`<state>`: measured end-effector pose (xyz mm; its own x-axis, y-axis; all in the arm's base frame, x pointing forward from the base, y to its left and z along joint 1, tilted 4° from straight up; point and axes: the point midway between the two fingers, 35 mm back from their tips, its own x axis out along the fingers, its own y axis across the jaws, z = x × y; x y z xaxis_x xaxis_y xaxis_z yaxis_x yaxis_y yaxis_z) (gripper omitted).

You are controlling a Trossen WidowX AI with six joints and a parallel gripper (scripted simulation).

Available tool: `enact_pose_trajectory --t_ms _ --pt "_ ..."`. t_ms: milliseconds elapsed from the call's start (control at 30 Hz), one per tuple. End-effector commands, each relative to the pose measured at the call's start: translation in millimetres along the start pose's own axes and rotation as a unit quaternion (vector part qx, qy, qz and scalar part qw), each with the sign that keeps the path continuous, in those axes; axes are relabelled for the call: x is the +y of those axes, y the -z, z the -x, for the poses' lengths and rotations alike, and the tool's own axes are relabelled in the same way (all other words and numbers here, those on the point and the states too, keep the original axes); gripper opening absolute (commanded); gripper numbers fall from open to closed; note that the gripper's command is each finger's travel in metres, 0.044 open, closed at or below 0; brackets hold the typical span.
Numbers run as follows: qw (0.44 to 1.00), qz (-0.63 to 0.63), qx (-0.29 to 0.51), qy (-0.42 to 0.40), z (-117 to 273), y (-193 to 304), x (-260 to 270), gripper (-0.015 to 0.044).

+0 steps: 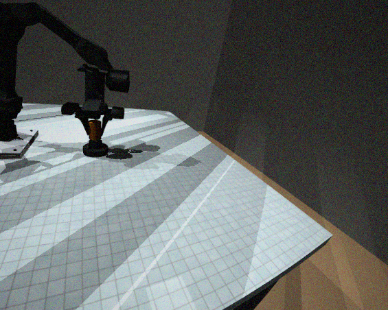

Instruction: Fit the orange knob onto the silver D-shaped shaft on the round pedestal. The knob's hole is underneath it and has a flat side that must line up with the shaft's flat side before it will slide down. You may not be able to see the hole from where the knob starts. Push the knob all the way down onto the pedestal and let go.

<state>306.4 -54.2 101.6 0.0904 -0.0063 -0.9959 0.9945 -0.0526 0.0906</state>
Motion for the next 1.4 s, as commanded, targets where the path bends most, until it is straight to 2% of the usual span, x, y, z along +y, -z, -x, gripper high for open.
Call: enact_pose_trajectory --t_ms 0,600,1067,1367 --pt "1.0 -0.008 0.0 -0.003 -0.1 -0.4 2.8 0.0" --pt "0.998 0.055 0.0 -0.003 -6.3 -0.4 4.9 0.0" --pt "0.999 0.046 0.001 0.003 -7.7 -0.1 1.2 0.0" --pt "0.999 0.046 0.001 0.003 -7.7 -0.1 1.2 0.0236"
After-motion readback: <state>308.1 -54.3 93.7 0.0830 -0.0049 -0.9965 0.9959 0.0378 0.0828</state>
